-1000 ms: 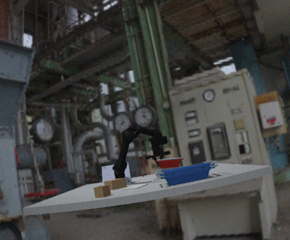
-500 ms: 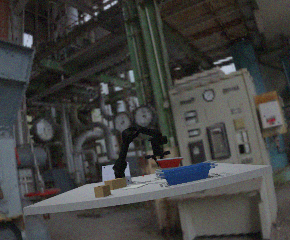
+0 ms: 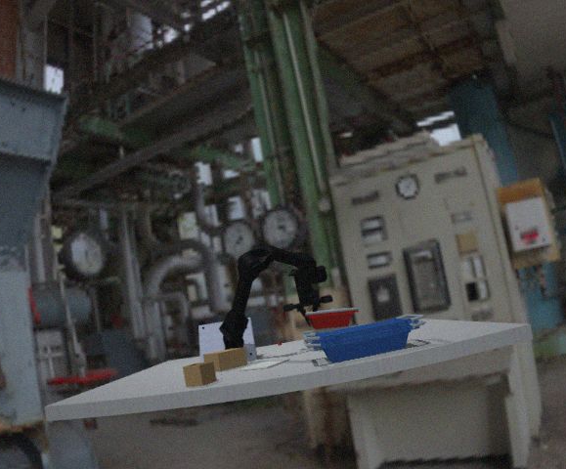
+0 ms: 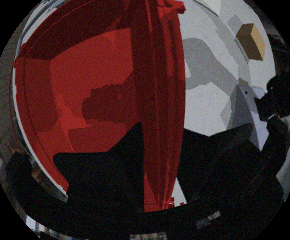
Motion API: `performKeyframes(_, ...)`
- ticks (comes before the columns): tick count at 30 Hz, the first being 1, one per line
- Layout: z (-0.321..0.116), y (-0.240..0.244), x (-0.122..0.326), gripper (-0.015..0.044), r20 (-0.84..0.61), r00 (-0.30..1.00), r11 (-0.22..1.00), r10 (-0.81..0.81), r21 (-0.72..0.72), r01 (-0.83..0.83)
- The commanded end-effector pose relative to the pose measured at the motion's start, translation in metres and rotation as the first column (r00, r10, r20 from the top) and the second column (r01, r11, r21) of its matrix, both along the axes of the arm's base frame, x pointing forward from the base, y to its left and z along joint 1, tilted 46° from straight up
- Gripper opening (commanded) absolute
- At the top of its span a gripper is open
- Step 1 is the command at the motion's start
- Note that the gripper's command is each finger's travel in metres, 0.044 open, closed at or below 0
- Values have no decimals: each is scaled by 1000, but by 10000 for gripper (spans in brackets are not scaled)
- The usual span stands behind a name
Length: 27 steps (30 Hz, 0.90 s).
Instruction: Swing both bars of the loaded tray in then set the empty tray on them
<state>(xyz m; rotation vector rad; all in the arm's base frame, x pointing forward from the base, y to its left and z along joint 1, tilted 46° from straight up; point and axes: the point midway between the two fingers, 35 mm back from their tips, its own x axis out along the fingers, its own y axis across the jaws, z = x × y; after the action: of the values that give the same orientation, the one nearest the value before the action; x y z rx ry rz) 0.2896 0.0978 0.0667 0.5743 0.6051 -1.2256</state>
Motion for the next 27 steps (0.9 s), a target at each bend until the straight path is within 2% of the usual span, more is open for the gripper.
performKeyframes(1, -6, -5, -5, 0, -38, 999, 1000, -10, -3, 10)
performKeyframes(18, -1, -1, -1, 0, -9, 1000, 1000, -3, -1, 3)
performKeyframes(26, -6, -5, -5, 0, -38, 999, 1000, -10, -3, 10)
performKeyframes(27, -6, -5, -5, 15, -38, 999, 1000, -10, -3, 10)
